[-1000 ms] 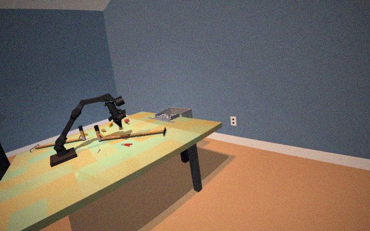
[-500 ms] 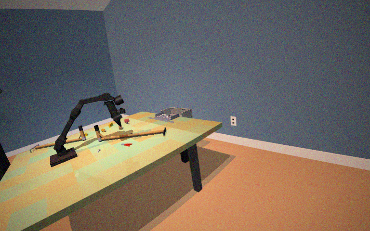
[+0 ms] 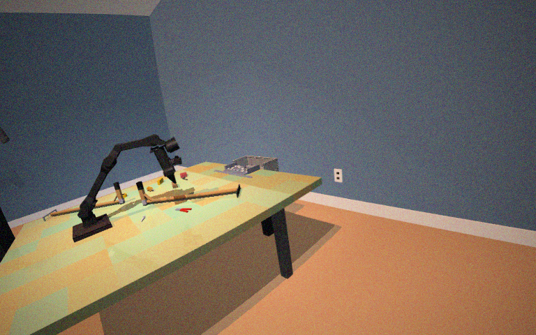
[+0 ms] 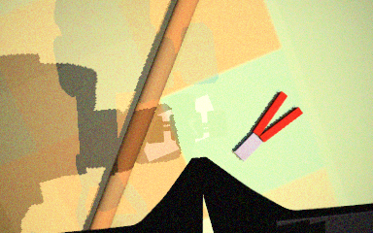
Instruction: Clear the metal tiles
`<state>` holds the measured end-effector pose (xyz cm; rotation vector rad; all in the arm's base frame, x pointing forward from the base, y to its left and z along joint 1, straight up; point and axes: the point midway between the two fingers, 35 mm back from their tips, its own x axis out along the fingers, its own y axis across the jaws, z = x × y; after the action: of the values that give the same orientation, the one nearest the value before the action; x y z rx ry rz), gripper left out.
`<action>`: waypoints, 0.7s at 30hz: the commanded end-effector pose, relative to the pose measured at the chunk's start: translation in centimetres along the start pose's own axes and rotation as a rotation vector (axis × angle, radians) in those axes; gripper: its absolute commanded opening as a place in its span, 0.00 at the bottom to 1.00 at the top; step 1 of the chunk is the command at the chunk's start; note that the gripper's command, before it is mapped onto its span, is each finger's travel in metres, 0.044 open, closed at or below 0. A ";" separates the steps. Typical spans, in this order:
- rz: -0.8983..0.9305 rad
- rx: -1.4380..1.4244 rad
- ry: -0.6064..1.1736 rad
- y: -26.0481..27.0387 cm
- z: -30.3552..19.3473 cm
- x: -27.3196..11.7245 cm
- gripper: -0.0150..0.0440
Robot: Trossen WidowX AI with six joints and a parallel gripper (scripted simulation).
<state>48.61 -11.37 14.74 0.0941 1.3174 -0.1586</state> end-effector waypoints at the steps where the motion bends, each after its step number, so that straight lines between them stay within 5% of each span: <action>1: 0.006 0.009 0.008 0.1 -0.2 0.9 0.25; 21: 0.006 0.028 0.008 0.1 -0.6 4.6 0.25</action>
<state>49.24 -11.52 10.90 0.1116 1.3170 -0.1720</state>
